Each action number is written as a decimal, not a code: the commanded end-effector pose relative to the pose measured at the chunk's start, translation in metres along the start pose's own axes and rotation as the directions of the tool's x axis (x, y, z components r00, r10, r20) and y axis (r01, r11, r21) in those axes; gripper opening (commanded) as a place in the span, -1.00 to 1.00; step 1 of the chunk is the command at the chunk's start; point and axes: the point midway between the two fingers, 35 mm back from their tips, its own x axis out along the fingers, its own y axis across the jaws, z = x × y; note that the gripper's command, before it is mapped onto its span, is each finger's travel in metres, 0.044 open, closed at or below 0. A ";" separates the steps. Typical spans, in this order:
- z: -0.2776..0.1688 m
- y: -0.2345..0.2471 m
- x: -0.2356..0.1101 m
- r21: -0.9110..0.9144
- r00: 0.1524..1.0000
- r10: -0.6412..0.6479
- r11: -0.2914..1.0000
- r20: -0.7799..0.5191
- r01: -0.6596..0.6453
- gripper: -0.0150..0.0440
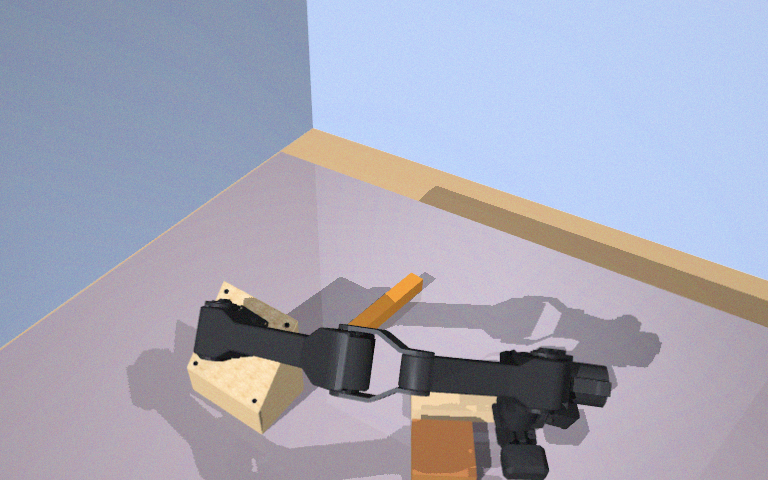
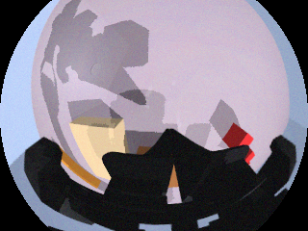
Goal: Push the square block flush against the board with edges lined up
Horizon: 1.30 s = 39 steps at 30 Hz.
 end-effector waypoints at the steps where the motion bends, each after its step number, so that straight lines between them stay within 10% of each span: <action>1: 0.004 -0.001 -0.031 0.014 1.000 -0.003 1.000 0.027 0.002 -0.49; 19: -0.021 -0.028 -0.031 0.453 0.999 -0.009 0.891 0.034 -0.008 -0.49; 39: -0.069 -0.061 -0.030 0.918 1.000 -0.006 0.395 0.027 -0.022 -0.49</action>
